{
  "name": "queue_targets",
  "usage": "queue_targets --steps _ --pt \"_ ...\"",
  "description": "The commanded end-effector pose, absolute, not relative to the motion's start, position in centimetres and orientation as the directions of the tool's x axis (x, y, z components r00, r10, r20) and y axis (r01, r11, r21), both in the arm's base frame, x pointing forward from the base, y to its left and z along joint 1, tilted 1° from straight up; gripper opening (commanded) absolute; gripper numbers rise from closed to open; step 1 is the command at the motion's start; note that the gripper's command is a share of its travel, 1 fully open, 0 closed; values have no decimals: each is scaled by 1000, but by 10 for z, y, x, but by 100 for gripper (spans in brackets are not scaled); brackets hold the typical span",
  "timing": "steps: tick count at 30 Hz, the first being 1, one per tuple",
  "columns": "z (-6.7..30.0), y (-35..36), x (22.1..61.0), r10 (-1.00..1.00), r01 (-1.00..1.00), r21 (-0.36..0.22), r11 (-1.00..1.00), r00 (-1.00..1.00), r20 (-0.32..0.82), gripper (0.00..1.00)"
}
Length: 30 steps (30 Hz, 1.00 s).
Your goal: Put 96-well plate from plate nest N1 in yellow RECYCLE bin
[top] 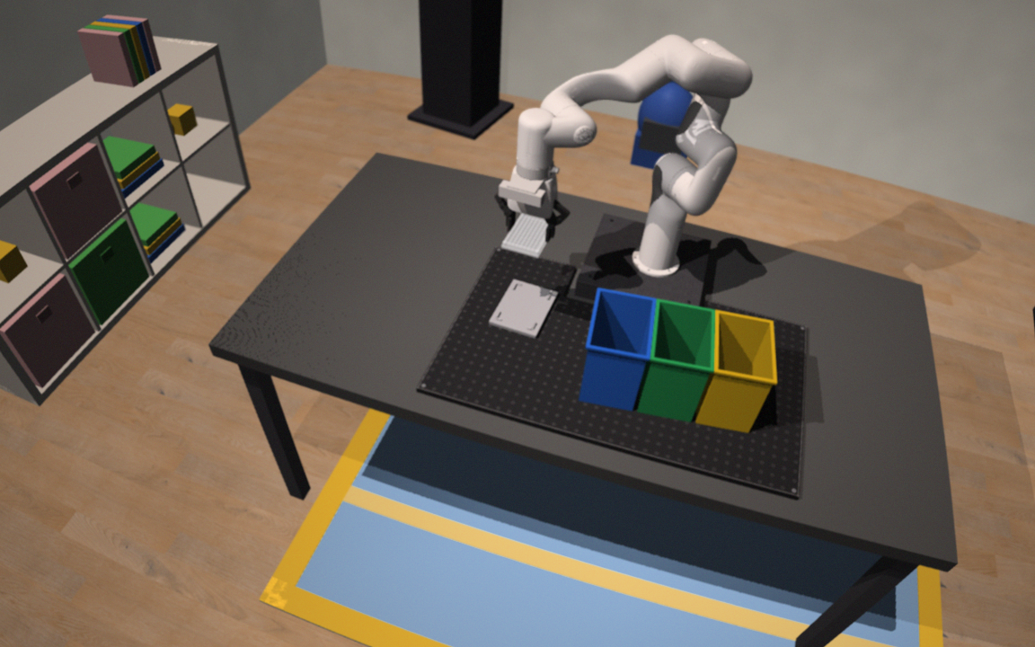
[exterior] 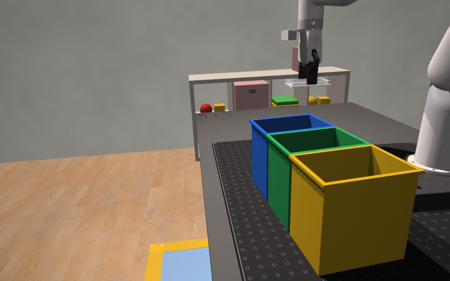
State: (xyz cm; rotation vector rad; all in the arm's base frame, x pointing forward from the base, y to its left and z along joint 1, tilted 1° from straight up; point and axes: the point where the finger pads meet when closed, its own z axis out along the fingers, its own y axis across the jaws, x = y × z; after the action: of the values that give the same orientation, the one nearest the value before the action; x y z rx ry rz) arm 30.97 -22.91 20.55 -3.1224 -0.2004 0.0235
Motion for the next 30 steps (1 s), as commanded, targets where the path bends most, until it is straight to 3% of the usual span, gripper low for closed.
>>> queue_targets --steps 1,9,30 --pt "207 -230 311 128 128 -10 -992 992 -11 0" --pt "207 -213 311 276 275 -12 -961 961 -10 0" --pt "206 -156 313 276 275 -11 -961 961 -12 0"
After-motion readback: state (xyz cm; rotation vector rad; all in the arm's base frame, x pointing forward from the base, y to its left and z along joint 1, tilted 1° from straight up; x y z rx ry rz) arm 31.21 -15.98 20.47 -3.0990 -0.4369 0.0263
